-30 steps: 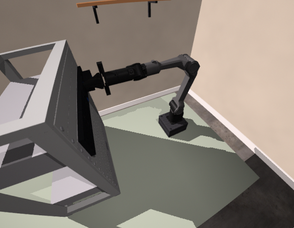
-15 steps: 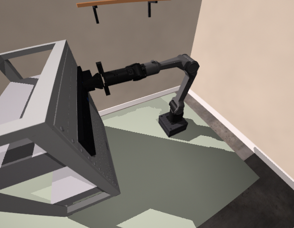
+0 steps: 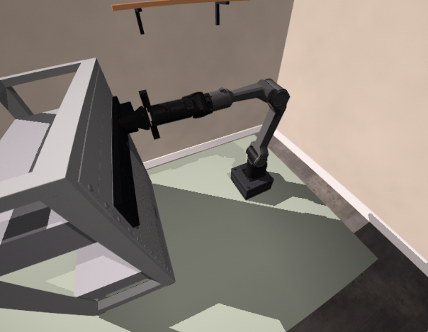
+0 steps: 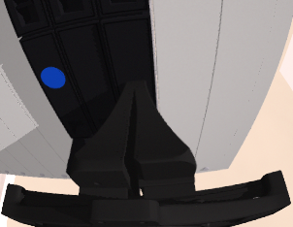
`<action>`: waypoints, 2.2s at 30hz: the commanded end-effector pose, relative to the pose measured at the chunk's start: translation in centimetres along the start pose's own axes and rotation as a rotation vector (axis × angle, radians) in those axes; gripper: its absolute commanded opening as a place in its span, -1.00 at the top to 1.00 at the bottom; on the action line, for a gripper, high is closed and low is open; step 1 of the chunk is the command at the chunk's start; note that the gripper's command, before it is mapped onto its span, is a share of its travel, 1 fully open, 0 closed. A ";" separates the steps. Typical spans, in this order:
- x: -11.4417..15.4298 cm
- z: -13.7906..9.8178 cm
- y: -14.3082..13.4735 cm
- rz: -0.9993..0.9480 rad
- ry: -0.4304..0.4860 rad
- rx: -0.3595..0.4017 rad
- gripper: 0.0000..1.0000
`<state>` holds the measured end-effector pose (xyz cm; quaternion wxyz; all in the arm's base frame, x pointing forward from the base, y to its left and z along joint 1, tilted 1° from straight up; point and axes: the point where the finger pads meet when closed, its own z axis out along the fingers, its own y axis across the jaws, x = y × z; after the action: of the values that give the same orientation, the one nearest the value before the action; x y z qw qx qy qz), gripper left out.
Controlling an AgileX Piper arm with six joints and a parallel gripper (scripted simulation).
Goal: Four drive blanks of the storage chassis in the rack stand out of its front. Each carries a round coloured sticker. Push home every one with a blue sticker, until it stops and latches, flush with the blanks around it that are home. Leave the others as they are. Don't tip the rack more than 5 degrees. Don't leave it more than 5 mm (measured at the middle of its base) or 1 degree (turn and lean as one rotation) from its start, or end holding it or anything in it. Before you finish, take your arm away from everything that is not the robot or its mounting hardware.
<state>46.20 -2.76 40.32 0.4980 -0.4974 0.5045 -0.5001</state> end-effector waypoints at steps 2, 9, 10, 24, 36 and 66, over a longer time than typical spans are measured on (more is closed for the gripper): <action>0.0 0.4 0.3 0.000 0.000 -0.007 1.00; 0.0 0.4 0.3 0.000 0.000 -0.007 1.00; 0.0 0.4 0.3 0.000 0.000 -0.007 1.00; 0.0 0.6 0.4 0.000 0.000 -0.007 1.00; 0.0 0.6 0.4 0.000 0.000 -0.007 1.00; 0.0 -9.5 0.4 0.000 0.000 -0.007 1.00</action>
<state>36.91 -2.70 39.91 0.4969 -0.4961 0.5055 -0.5014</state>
